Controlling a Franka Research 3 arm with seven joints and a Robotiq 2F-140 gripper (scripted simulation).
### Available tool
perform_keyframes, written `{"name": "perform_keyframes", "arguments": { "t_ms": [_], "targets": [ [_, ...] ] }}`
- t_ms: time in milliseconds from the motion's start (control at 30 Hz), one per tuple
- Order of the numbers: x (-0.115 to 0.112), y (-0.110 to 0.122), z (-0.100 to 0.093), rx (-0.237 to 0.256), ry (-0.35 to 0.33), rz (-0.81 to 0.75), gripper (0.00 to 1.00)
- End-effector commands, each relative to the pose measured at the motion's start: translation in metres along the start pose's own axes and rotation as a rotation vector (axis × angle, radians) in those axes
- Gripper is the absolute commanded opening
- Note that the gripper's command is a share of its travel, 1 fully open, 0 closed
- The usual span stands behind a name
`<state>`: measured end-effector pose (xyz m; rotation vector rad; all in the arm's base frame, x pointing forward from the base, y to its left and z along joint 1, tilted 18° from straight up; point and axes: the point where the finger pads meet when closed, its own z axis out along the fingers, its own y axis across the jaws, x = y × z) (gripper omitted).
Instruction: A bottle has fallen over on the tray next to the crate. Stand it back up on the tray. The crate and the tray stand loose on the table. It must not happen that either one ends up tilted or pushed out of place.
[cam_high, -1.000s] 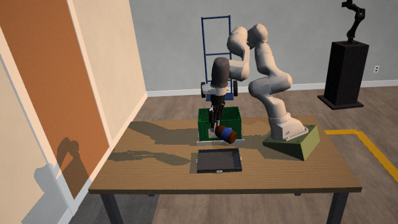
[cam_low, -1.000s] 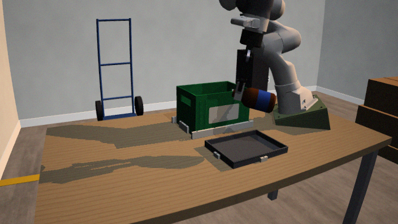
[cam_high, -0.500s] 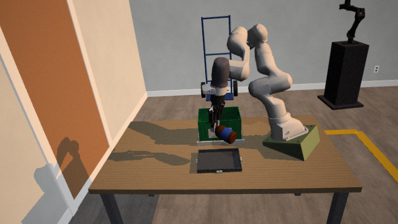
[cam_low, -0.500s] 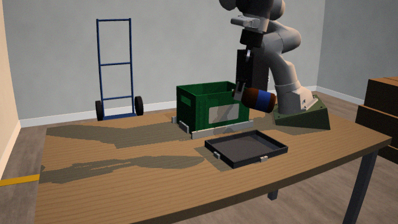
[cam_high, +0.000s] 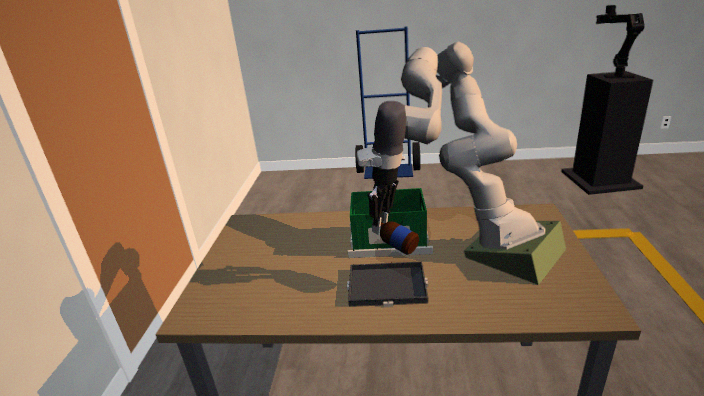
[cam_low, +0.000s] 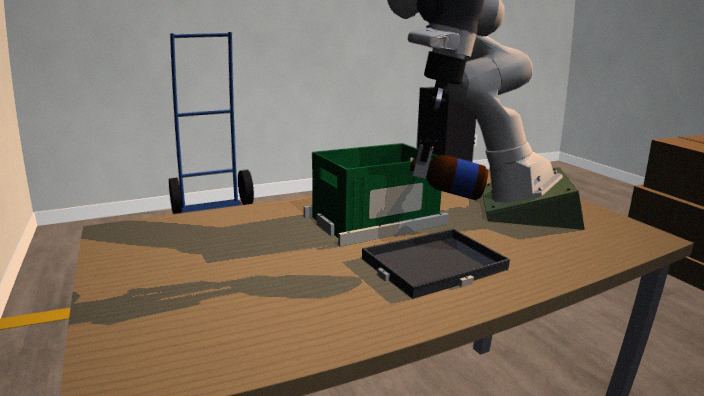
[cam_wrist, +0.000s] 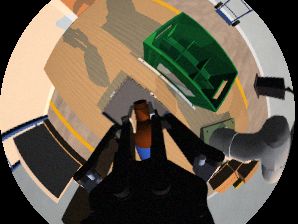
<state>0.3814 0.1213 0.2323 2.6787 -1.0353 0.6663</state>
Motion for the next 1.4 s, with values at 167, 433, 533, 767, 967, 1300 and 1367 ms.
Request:
{"name": "perform_keyframes", "arguments": {
  "t_ms": [167,433,533,767,967,1300,1367],
  "targets": [
    [0.0002,-0.0017,-0.0010,0.005,0.008,0.003,0.00],
    [-0.0005,-0.0014,-0.0009,0.002,0.039,0.003,0.00],
    [-0.0009,-0.0014,-0.0009,0.002,0.058,0.004,0.00],
    [-0.0015,-0.0013,-0.0009,0.001,0.094,0.004,0.00],
    [-0.0023,-0.0014,-0.0011,0.002,0.135,0.004,0.00],
    [-0.0029,-0.0016,-0.0015,0.004,0.170,0.004,0.00],
    [-0.0029,-0.0017,-0.0015,0.005,0.174,0.004,0.00]
  ]
}}
